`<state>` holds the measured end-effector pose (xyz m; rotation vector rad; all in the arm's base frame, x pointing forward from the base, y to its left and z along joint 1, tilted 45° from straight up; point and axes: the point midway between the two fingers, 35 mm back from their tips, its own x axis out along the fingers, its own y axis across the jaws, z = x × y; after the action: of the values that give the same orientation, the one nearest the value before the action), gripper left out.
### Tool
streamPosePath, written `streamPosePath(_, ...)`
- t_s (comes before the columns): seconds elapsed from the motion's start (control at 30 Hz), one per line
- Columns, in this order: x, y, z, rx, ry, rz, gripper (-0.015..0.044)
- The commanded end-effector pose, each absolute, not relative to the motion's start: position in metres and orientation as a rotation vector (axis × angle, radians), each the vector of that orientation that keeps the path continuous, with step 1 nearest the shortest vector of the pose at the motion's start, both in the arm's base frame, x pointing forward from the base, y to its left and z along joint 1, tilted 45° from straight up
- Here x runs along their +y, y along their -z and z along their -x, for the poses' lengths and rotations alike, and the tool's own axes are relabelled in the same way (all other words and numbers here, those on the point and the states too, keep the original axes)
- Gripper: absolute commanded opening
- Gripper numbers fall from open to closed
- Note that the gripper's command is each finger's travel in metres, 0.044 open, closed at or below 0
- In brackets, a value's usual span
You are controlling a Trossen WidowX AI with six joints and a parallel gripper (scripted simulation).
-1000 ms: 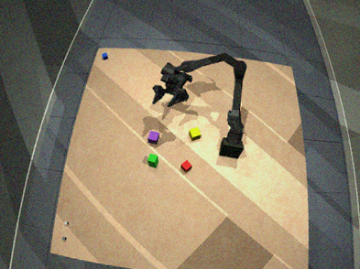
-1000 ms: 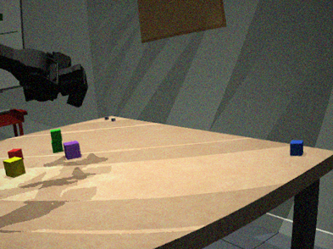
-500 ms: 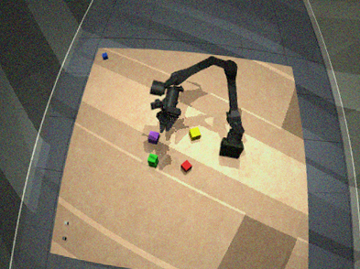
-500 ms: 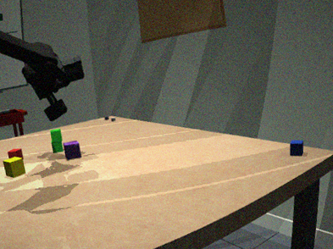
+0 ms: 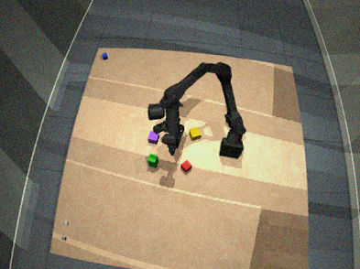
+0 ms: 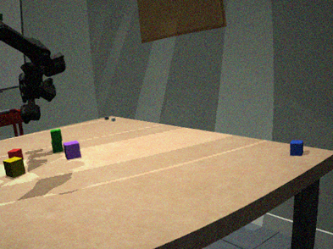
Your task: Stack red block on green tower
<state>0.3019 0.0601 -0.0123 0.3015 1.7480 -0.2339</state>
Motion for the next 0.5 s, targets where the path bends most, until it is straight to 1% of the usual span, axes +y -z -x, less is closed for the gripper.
streamPosePath(0.0,0.064,0.027,-0.287,1.772,0.426,-0.270,0.0440)
streamPosePath(0.23,0.070,0.046,-0.265,1.692,0.780,-0.200,0.0440)
streamPosePath(0.47,0.073,0.059,-0.248,1.484,1.067,-0.123,0.0440)
